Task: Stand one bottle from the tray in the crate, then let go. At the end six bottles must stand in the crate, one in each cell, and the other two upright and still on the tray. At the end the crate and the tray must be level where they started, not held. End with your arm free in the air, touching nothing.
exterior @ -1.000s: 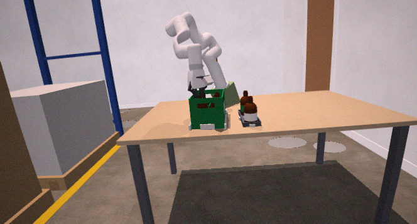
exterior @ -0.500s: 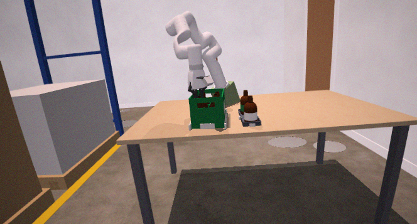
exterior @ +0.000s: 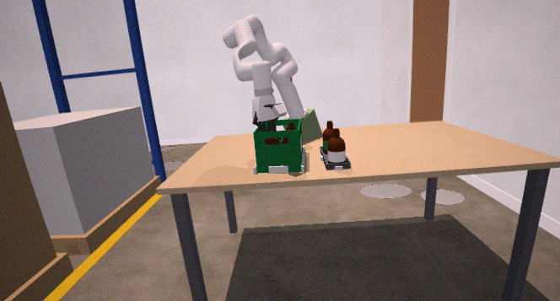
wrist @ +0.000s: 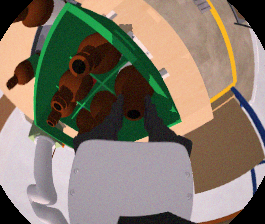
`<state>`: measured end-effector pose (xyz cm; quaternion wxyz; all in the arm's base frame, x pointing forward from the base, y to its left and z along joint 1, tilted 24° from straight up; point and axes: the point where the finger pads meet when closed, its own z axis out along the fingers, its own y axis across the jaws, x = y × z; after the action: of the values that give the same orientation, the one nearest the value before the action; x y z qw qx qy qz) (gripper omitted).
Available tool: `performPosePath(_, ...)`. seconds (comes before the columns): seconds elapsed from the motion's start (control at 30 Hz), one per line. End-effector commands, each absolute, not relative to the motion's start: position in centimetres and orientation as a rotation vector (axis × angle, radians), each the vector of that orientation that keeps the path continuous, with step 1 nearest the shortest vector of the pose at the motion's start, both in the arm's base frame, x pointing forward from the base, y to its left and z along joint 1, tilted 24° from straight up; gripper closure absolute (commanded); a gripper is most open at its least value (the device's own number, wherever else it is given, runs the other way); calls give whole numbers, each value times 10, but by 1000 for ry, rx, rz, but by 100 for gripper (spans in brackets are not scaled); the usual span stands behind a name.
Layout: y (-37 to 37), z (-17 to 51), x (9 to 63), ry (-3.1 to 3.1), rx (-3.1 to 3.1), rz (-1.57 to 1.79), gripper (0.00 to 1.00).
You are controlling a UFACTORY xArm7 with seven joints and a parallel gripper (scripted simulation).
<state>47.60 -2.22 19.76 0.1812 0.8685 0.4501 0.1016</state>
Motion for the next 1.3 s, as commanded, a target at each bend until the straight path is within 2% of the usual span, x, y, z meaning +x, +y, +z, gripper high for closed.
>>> performPosePath(0.0, -22, 197, 478, 1272, 2451, 291, 100)
performPosePath(1.1, -22, 195, 478, 1271, 2451, 292, 100)
performPosePath(1.13, -22, 195, 478, 1271, 2451, 292, 35)
performPosePath(1.27, -22, 195, 478, 1271, 2451, 292, 35)
